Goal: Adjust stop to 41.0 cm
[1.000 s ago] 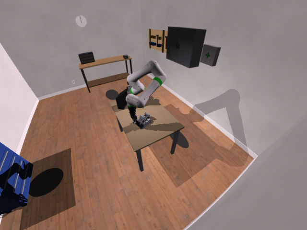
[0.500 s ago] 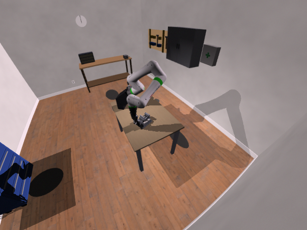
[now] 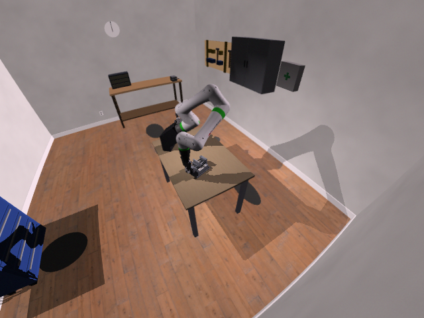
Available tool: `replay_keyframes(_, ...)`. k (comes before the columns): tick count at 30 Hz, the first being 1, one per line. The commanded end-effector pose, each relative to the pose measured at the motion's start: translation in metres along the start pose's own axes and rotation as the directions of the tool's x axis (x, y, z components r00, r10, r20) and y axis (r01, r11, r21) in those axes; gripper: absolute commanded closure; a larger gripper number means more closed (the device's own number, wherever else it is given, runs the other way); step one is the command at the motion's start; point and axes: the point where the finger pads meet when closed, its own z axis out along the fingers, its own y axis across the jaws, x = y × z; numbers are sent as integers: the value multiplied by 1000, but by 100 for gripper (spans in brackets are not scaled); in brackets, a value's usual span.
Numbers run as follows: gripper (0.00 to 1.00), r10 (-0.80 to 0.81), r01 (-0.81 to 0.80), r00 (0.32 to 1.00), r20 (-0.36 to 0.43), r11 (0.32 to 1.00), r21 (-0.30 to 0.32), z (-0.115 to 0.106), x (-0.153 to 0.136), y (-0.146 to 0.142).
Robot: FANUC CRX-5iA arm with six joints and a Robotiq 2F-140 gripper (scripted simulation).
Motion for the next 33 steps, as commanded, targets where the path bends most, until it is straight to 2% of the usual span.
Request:
replay_keyframes(1,96,0,0,1000,0,1000,0,3,0,-3)
replay_keyframes(22,96,0,0,1000,0,1000,0,28,0,-11)
replay_keyframes(33,96,0,0,1000,0,1000,0,52,0,2)
